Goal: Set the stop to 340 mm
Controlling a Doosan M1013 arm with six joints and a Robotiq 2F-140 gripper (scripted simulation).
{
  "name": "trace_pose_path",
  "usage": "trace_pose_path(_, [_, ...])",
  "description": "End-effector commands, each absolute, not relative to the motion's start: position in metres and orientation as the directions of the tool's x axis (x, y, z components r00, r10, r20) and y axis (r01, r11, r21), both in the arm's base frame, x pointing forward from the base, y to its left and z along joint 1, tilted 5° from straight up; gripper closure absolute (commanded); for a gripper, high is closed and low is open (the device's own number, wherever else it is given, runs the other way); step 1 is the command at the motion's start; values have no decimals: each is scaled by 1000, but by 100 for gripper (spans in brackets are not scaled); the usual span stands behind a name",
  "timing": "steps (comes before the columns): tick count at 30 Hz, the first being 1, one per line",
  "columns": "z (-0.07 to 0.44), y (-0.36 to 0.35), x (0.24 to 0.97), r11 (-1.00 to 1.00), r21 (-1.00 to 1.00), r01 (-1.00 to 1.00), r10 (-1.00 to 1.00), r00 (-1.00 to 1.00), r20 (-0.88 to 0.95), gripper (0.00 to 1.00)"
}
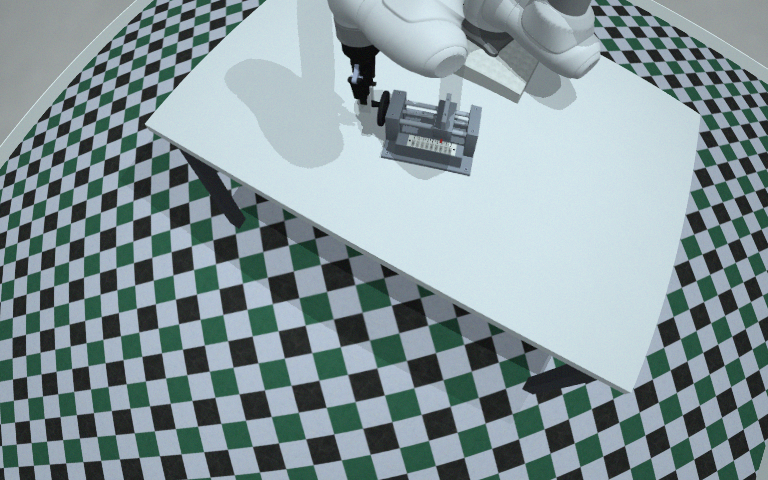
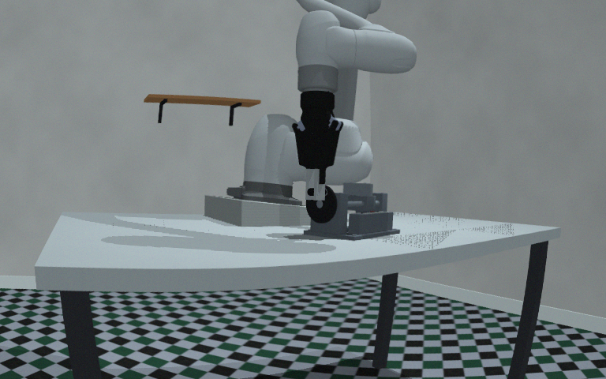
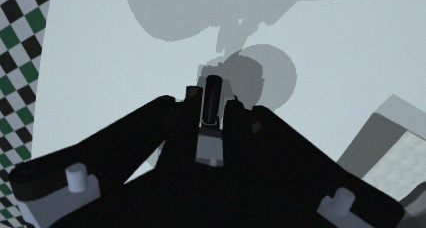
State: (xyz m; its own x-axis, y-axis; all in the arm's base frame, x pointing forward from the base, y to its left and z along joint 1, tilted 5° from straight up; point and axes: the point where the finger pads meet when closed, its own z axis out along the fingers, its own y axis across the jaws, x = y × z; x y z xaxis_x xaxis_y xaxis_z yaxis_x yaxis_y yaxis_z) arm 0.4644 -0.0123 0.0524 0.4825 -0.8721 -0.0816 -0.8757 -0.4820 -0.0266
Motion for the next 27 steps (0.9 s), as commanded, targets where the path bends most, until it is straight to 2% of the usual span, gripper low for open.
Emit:
trace_pose_path(1, [54, -15, 460, -482, -25, -876, -872, 483, -82, 96])
trace_pose_path(27, [20, -30, 428, -482, -25, -876, -872, 483, -82, 96])
